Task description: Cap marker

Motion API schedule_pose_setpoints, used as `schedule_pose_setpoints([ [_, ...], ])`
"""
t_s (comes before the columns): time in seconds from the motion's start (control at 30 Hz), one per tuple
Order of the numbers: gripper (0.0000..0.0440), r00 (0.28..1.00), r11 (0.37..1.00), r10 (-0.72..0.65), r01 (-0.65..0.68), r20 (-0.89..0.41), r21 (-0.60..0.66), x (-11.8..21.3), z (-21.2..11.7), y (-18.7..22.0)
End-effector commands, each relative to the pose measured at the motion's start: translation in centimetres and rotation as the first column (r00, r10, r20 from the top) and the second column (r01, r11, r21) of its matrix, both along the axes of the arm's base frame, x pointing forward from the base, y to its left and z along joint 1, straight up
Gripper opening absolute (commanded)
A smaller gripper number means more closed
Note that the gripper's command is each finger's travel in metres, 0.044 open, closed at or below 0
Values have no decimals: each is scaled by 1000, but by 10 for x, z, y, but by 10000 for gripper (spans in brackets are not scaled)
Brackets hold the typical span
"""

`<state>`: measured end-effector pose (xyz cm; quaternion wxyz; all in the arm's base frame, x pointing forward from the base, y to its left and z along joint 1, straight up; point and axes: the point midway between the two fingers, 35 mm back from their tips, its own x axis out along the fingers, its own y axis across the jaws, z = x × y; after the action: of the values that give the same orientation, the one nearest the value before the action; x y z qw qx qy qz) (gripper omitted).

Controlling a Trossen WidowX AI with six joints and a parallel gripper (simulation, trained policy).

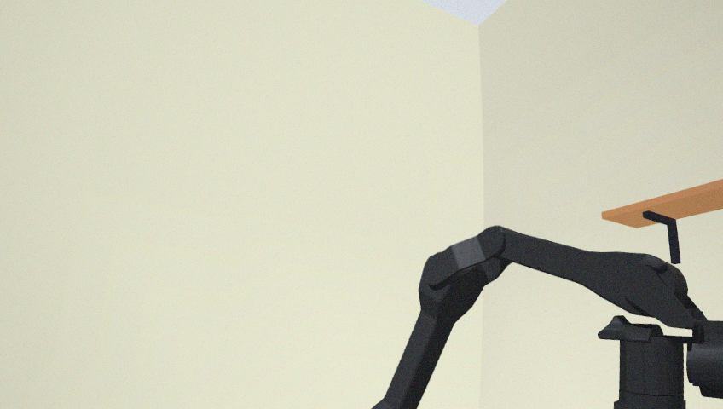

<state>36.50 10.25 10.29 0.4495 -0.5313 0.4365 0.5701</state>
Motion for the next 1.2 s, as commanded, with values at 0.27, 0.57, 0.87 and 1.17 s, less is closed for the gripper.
schedule_pose_setpoints([
  [0.27, 258, 997, 997, 70, -71, -31, -26, 3, -29, 1],
  [0.57, 167, 992, 991, 122, -123, -27, -53, 5, -39, 0],
  [0.87, 61, 989, 987, 146, -147, -8, -63, 3, -16, -5],
  [1.17, 54, 988, 986, 155, -154, 8, -61, -1, 16, -16],
])
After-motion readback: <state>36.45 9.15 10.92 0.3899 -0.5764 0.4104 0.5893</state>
